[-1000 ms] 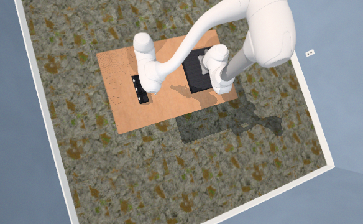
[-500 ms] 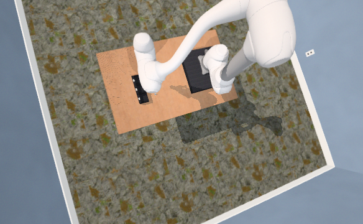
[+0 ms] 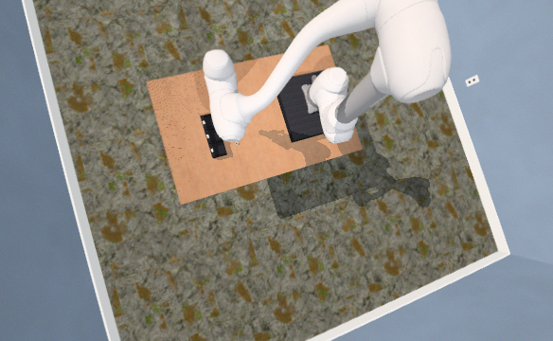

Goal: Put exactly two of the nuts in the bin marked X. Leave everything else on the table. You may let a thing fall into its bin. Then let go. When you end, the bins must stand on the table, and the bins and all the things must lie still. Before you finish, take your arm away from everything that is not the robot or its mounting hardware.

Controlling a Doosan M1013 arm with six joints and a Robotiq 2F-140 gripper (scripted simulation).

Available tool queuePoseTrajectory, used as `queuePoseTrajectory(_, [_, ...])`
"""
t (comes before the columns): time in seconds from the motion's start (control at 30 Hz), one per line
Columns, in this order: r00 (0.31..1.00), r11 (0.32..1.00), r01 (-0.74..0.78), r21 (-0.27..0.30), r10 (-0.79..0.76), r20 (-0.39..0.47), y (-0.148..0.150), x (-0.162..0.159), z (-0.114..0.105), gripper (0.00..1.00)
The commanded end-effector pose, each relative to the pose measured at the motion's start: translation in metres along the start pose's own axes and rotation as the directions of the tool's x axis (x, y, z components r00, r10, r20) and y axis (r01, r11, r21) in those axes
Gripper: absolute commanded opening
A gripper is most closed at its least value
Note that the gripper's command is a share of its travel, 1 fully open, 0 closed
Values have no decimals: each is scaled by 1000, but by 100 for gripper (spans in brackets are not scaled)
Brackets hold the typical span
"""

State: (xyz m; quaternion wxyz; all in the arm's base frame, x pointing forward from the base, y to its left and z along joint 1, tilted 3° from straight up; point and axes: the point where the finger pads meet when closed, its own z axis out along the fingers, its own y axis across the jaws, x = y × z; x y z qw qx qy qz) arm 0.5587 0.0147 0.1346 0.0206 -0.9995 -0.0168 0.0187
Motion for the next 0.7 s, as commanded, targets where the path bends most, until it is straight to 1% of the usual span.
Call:
queuePoseTrajectory(0.0, [1000, 1000, -4, -4, 3, -8, 3, 5, -2, 5])
queuePoseTrajectory(0.67, [1000, 1000, -4, -4, 3, -8, 3, 5, -2, 5])
